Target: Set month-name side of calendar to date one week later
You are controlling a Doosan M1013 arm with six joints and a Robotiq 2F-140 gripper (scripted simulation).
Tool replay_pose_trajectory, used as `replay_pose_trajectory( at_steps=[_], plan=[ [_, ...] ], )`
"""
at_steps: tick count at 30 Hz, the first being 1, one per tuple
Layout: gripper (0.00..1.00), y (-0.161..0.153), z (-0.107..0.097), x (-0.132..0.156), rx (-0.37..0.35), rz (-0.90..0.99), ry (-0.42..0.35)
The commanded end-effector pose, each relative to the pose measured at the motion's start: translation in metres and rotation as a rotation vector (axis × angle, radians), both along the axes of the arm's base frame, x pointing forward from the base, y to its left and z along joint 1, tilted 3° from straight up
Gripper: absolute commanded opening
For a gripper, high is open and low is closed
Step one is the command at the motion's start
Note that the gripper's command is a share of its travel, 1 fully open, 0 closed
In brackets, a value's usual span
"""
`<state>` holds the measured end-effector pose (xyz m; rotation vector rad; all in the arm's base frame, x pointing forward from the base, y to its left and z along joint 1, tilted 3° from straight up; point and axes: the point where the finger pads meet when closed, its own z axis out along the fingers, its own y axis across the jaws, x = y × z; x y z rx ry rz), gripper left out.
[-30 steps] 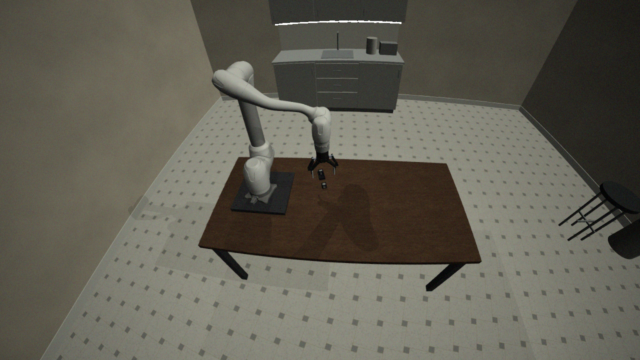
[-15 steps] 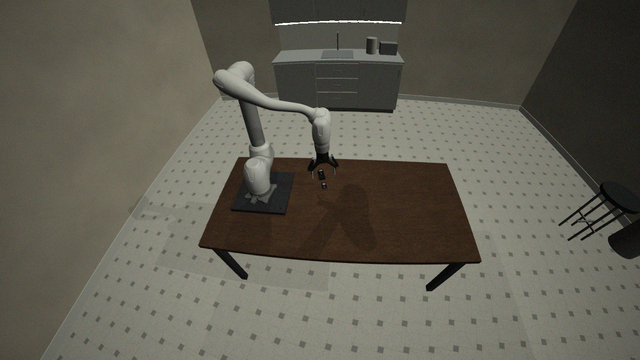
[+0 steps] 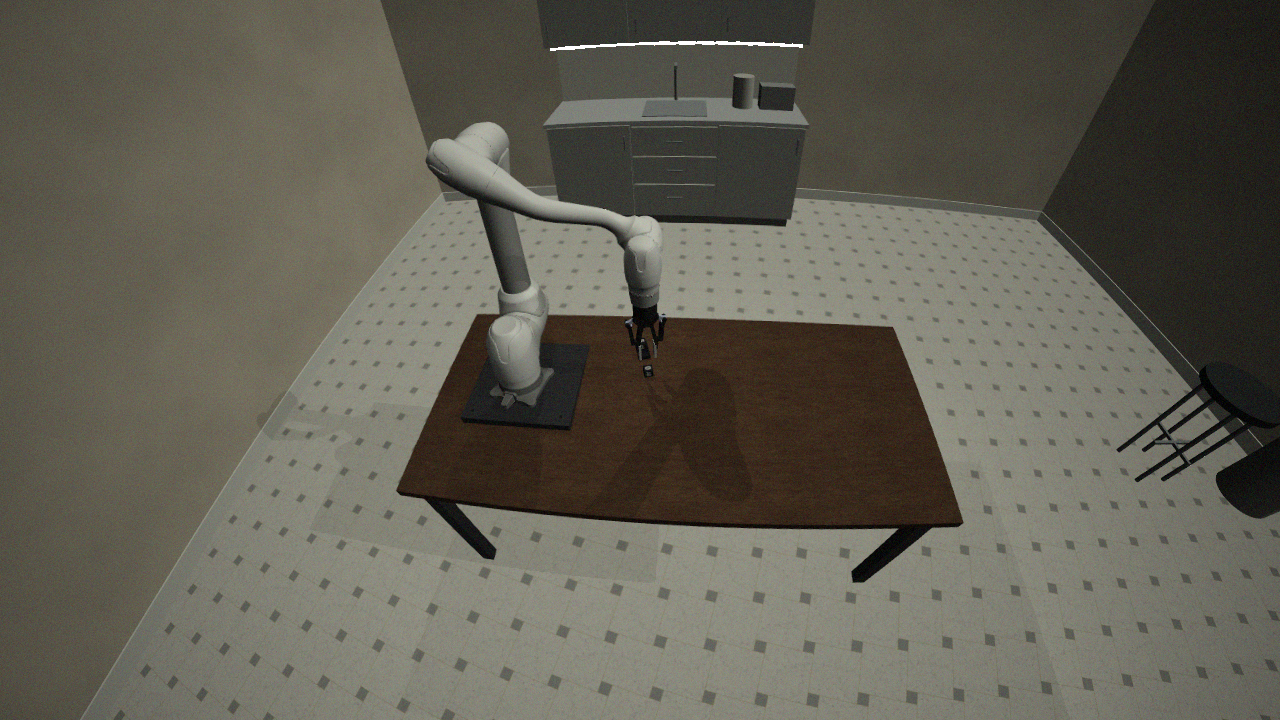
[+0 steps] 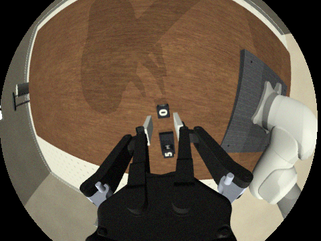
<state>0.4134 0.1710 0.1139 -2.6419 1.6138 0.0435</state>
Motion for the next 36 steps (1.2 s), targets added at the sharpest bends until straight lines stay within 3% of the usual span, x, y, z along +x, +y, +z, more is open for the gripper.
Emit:
replay_pose_trajectory(
  at_steps=[1, 36],
  plan=[
    [0.36, 0.0, 0.0, 0.0, 0.0, 0.0, 0.0],
    [0.36, 0.0002, -0.004, 0.0, 0.0, 0.0, 0.0]
  ],
)
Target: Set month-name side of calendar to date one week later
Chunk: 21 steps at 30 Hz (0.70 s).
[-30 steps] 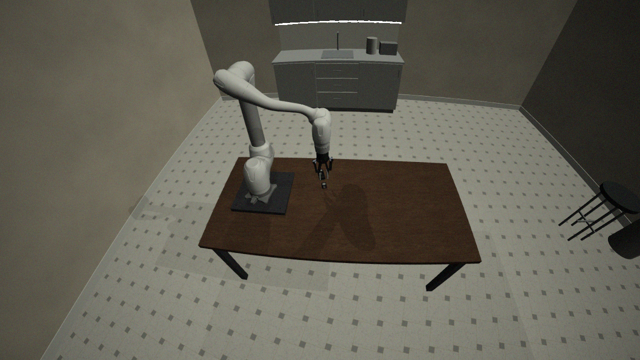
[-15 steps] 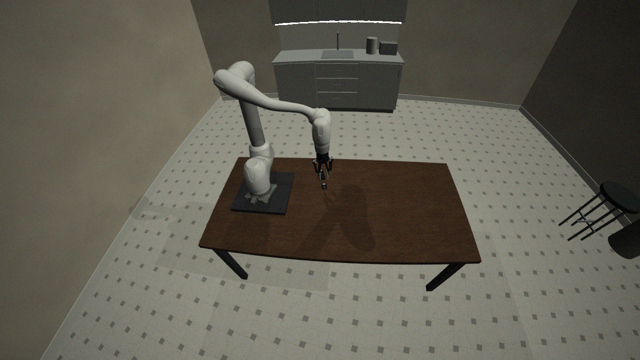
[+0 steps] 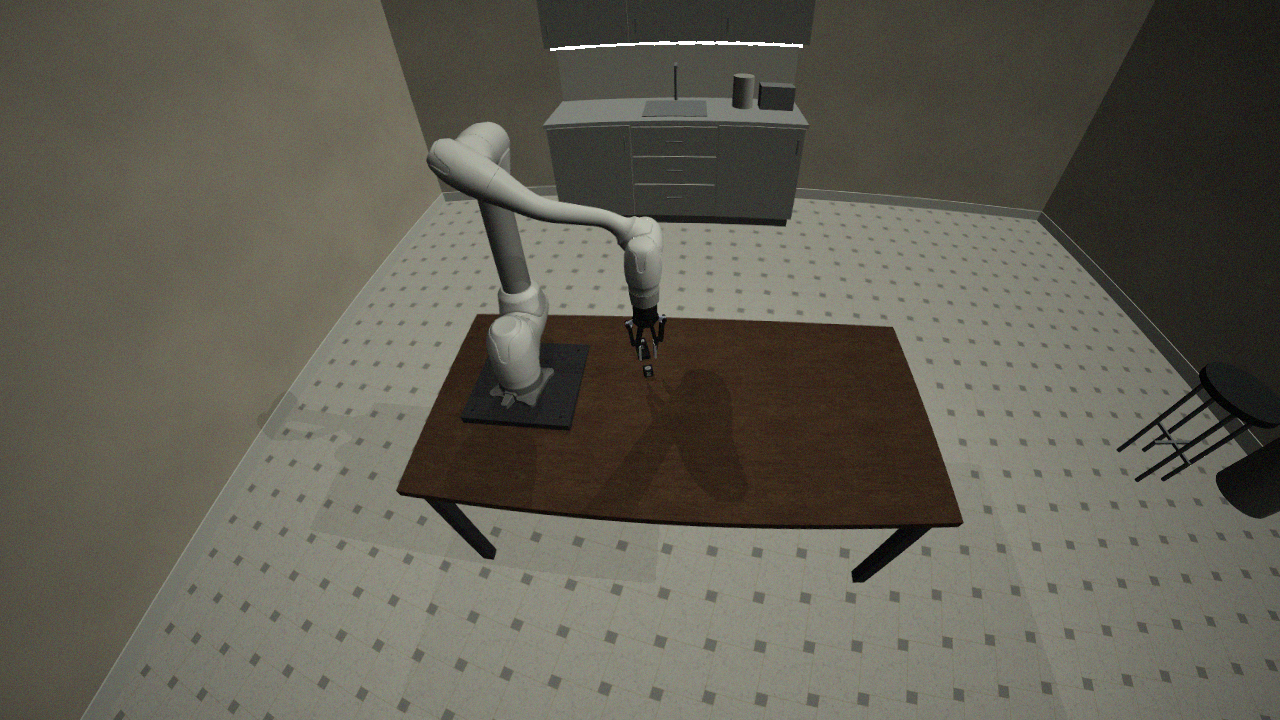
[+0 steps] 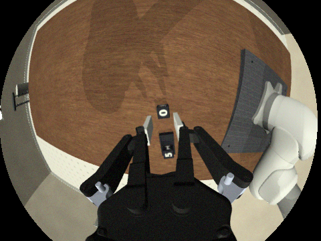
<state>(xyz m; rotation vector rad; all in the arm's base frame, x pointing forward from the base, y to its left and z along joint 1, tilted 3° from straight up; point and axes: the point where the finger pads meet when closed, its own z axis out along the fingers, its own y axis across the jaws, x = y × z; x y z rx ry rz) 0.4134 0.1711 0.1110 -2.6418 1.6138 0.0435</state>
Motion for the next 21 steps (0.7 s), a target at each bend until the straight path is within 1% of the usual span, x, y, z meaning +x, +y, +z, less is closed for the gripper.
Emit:
replay_pose_trajectory(
  at_steps=[1, 8, 21],
  plan=[
    [0.36, 0.0, -0.002, 0.0, 0.0, 0.0, 0.0],
    [0.36, 0.0, -0.007, 0.0, 0.0, 0.0, 0.0],
    [0.36, 0.002, -0.027, 0.0, 0.0, 0.0, 0.0]
  ],
)
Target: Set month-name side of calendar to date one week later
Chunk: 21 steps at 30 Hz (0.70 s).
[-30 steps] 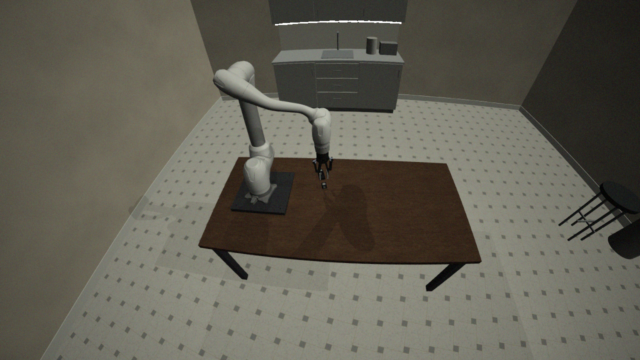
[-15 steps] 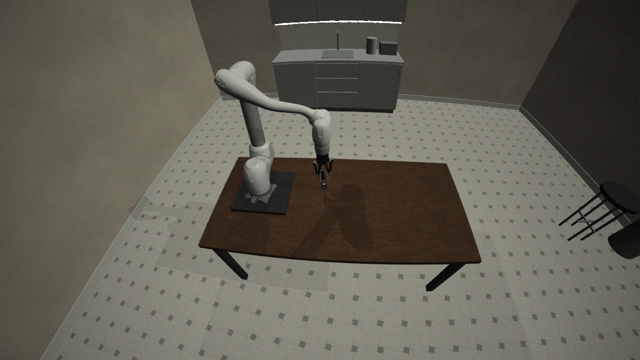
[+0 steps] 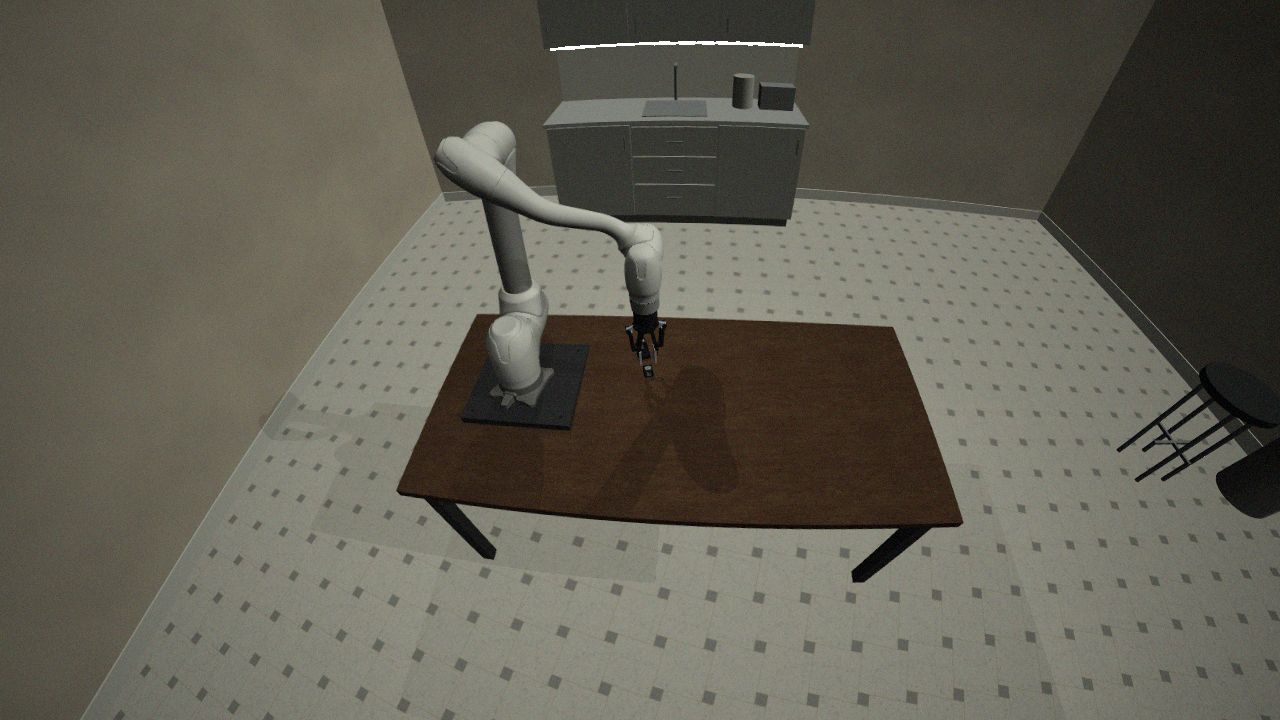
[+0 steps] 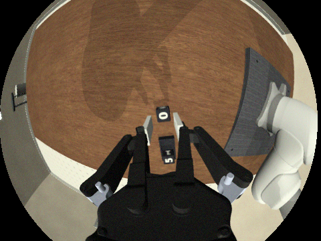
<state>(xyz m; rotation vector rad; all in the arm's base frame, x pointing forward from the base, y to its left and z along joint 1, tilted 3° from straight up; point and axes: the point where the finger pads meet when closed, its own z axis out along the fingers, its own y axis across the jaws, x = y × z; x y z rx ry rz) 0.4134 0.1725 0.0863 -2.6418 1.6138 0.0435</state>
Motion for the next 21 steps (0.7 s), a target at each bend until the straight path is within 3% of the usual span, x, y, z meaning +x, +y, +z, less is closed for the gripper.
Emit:
replay_pose_trajectory(
  at_steps=[1, 21],
  plan=[
    [0.36, 0.0, -0.004, 0.0, 0.0, 0.0, 0.0],
    [0.36, 0.001, -0.022, 0.0, 0.0, 0.0, 0.0]
  ],
)
